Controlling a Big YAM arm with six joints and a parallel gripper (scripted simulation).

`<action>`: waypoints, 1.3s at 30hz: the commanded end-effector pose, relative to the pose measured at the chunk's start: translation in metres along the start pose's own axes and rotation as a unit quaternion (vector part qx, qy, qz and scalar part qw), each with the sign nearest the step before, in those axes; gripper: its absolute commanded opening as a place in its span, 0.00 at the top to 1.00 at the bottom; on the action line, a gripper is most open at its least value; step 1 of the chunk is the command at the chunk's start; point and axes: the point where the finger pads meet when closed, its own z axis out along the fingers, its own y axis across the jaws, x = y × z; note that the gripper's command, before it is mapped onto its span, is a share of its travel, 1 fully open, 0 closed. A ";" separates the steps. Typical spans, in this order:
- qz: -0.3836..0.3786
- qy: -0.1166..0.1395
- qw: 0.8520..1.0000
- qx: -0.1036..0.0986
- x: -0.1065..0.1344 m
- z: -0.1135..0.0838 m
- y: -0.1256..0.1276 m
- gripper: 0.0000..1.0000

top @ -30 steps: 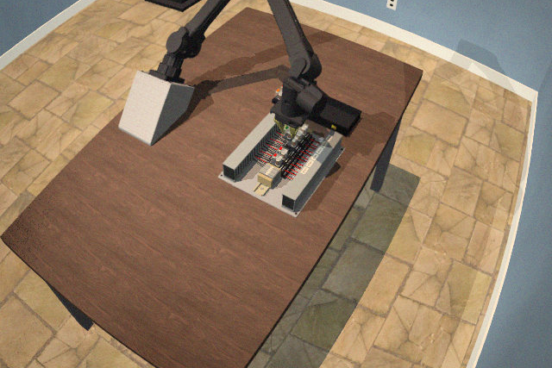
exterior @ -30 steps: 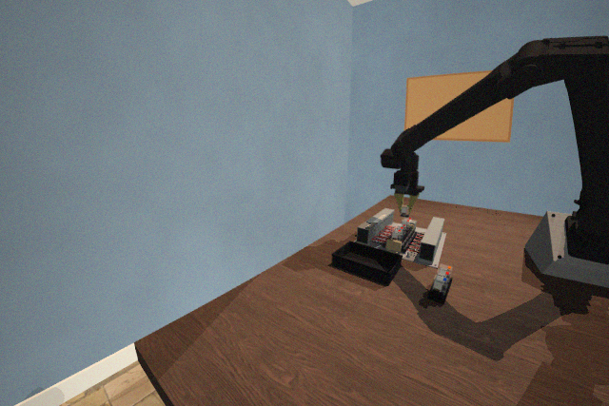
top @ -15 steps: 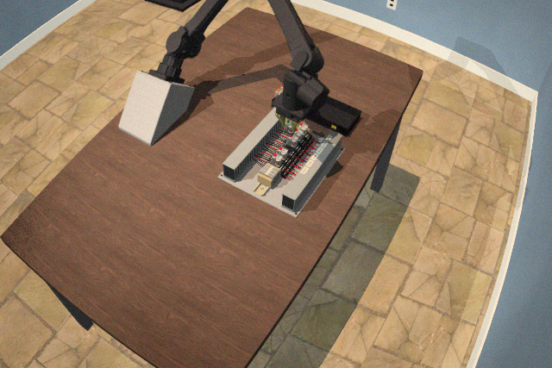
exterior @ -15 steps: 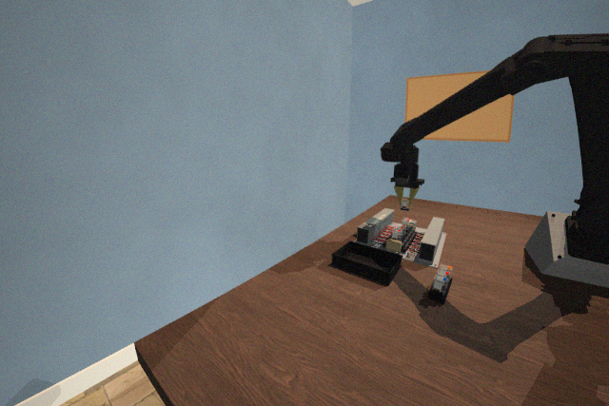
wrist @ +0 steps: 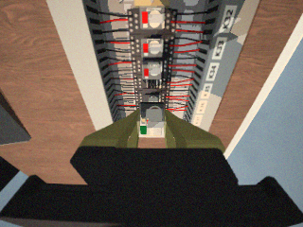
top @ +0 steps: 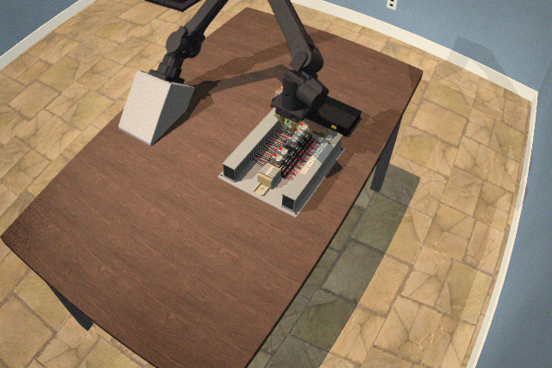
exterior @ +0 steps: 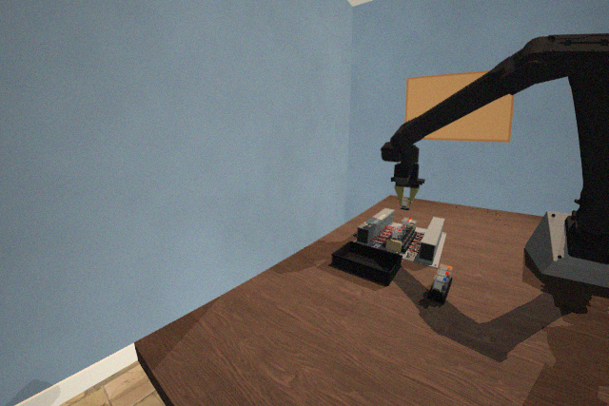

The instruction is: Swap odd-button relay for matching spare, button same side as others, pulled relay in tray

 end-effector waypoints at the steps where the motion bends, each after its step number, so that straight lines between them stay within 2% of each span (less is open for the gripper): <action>1: -0.005 0.003 1.000 0.011 -0.002 -0.014 -0.011 1.00; 25: -0.007 0.003 1.000 0.010 -0.005 -0.013 -0.011 1.00; 39: -0.012 0.003 1.000 0.013 -0.041 -0.015 -0.016 1.00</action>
